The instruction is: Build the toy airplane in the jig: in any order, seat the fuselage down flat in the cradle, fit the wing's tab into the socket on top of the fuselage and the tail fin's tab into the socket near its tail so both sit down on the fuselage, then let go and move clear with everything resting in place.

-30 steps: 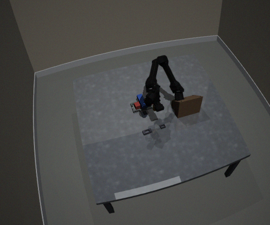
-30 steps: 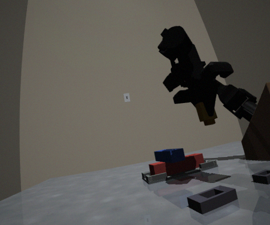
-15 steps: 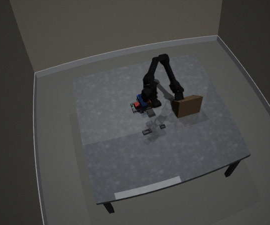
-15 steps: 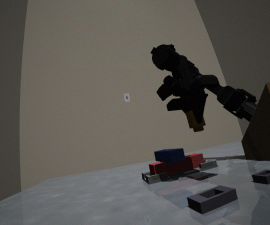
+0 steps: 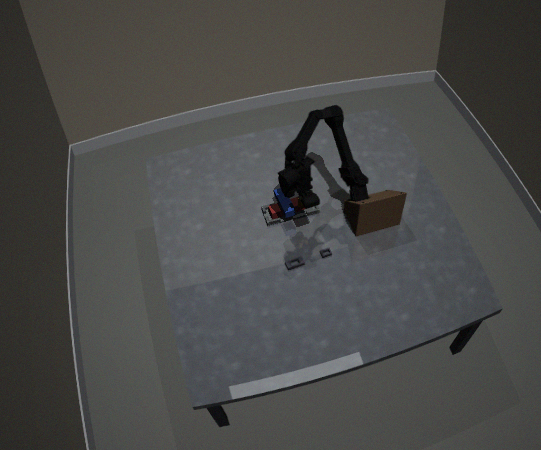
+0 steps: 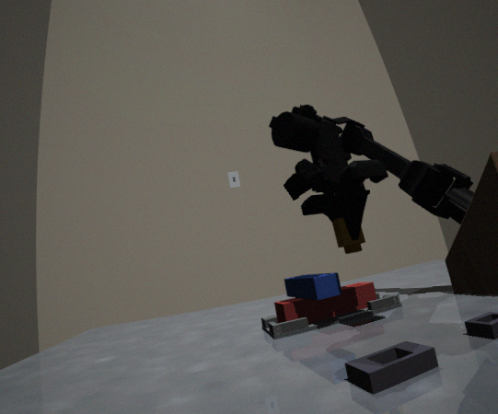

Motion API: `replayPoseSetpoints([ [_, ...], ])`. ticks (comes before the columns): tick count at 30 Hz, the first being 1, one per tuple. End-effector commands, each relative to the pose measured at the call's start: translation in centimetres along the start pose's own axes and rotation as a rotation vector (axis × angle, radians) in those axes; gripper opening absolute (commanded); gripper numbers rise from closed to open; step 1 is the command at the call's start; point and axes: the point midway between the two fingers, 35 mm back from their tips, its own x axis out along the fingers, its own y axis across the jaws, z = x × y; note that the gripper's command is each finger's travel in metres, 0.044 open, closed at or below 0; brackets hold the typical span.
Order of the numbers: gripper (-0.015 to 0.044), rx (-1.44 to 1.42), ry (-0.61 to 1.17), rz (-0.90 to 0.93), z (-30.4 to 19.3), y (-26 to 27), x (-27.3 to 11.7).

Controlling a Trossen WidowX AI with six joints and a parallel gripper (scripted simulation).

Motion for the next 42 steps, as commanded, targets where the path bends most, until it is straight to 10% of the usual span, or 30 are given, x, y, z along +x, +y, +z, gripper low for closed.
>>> replayPoseSetpoints([
  [1, 0.0, -0.003, -0.002, -0.009, -0.3, -1.1, 0.3],
  [42, 0.0065, -0.001, 0.021, -0.072, -4.0, -8.3, 1.9],
])
